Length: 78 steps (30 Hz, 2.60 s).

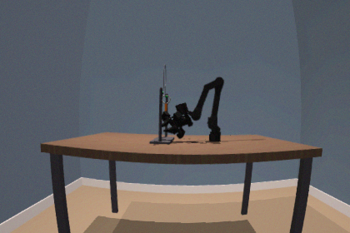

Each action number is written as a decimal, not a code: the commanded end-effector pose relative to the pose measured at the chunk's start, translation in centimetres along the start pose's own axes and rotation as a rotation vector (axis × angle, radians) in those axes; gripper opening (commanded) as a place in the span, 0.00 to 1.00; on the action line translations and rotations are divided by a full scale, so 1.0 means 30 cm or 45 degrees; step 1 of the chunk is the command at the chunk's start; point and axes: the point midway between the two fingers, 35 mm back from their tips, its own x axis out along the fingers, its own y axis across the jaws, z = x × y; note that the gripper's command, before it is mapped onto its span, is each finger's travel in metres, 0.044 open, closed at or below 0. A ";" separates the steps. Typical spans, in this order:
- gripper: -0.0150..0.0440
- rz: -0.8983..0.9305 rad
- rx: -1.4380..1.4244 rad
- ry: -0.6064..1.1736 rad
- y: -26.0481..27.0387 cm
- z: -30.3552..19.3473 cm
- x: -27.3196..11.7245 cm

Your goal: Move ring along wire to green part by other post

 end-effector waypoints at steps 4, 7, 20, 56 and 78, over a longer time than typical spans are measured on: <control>0.53 -0.127 0.169 0.059 -0.054 -0.112 -0.090; 0.53 -0.195 0.237 0.084 -0.080 -0.160 -0.138; 0.53 -0.502 0.506 0.171 -0.143 -0.327 -0.379; 0.53 -1.005 1.006 0.048 -0.293 -0.353 -0.660; 0.53 -1.010 1.014 0.031 -0.361 -0.375 -0.610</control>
